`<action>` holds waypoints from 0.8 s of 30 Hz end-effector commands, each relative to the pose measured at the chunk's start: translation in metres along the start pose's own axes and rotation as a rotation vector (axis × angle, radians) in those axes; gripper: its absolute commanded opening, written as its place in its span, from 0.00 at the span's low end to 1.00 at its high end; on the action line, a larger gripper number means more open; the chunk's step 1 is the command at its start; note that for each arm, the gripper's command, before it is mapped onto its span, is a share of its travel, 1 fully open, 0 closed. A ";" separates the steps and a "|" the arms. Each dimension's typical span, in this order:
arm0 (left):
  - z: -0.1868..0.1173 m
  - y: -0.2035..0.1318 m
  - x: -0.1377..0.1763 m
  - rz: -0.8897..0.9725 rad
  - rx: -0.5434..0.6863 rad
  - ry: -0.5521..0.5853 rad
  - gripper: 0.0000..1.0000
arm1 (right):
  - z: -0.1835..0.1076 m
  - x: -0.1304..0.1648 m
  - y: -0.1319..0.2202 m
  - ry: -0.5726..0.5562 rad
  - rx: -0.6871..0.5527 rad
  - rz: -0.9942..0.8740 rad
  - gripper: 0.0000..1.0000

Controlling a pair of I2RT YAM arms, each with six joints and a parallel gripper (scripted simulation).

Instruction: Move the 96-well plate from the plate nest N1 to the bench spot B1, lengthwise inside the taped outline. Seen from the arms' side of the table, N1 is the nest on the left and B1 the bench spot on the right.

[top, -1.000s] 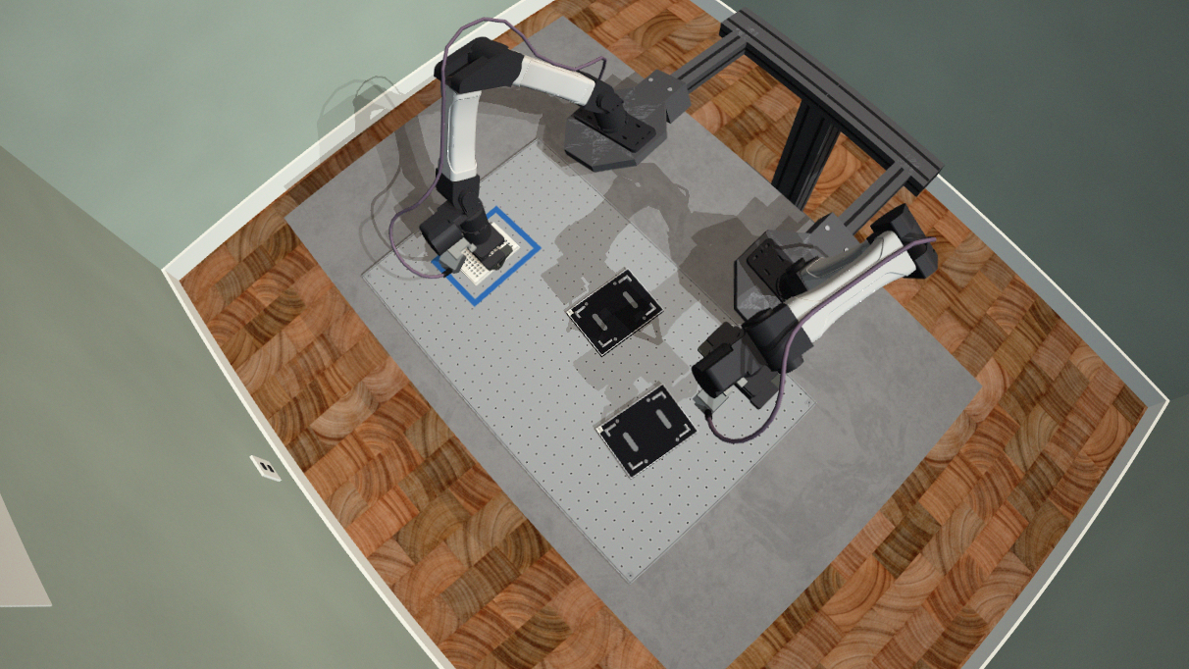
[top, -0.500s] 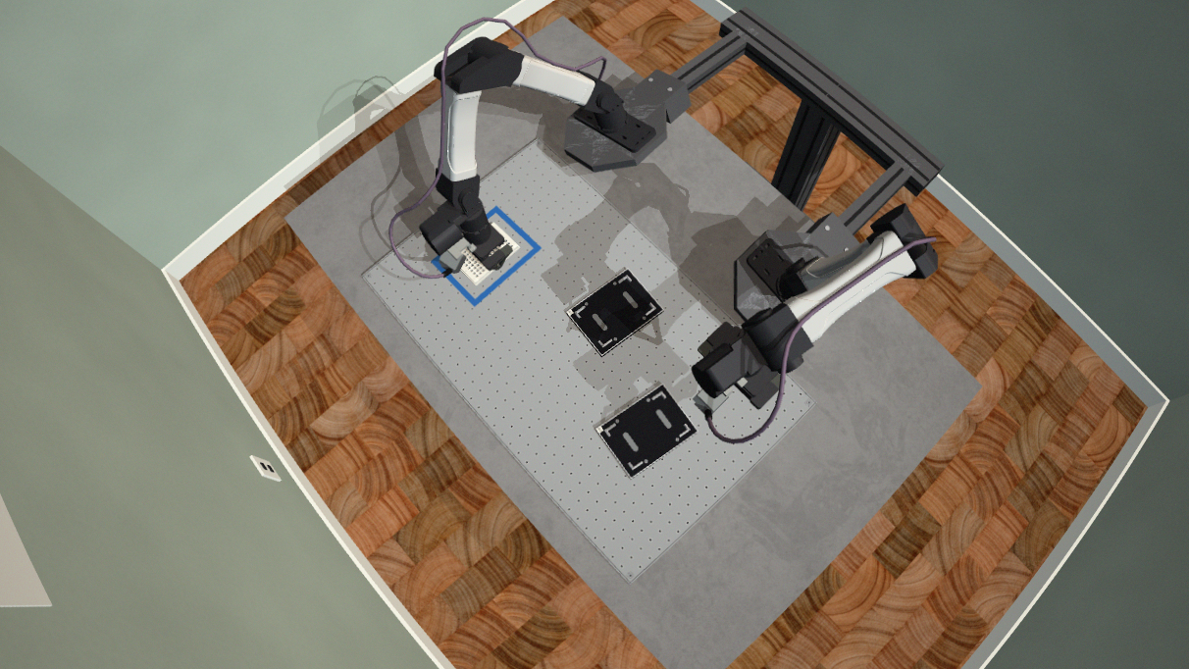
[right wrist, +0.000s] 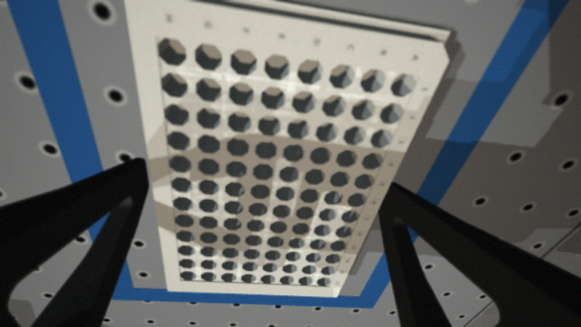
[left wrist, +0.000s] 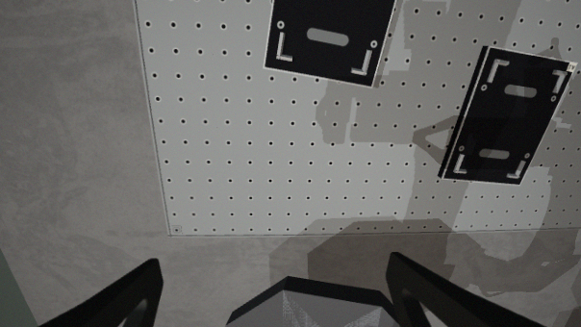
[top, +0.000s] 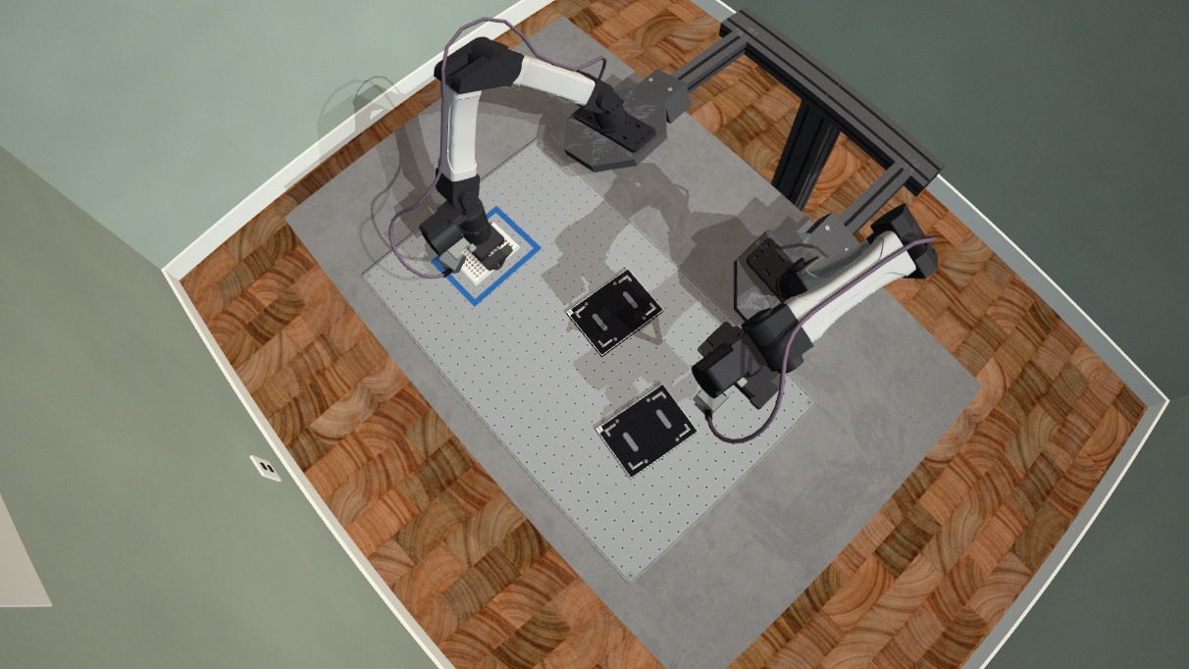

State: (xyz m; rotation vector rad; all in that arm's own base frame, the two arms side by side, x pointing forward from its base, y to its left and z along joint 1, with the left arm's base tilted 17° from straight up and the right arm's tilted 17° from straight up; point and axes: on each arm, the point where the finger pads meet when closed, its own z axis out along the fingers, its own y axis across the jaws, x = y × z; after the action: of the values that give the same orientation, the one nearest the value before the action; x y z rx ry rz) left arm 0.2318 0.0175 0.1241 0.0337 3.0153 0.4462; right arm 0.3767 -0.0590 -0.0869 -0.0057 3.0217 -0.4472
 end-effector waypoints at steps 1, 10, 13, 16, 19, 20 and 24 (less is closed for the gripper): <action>-0.001 0.000 0.001 0.010 0.001 0.004 1.00 | -0.007 -0.007 0.000 -0.012 -0.004 0.003 1.00; -0.001 0.000 0.001 0.010 0.001 0.004 1.00 | -0.018 -0.010 0.003 -0.029 -0.003 0.001 1.00; -0.001 0.000 0.001 0.010 0.001 0.004 1.00 | -0.021 -0.008 0.000 -0.029 -0.002 0.006 1.00; -0.001 0.000 0.001 0.010 0.001 0.004 1.00 | -0.022 -0.004 0.003 -0.022 -0.002 -0.002 1.00; -0.001 0.000 0.001 0.010 0.001 0.004 1.00 | -0.022 -0.002 0.003 -0.018 -0.002 -0.003 1.00; -0.001 0.000 0.001 0.010 0.001 0.004 1.00 | -0.009 0.008 0.004 0.025 -0.002 -0.008 1.00; -0.001 0.000 0.001 0.010 0.001 0.004 1.00 | -0.023 0.002 0.002 -0.009 -0.002 -0.003 1.00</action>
State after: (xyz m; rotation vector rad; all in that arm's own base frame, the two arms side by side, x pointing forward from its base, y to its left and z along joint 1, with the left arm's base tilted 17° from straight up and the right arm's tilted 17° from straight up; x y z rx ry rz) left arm 0.2318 0.0175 0.1241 0.0337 3.0153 0.4462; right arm 0.3786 -0.0555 -0.0739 -0.0017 3.0083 -0.4443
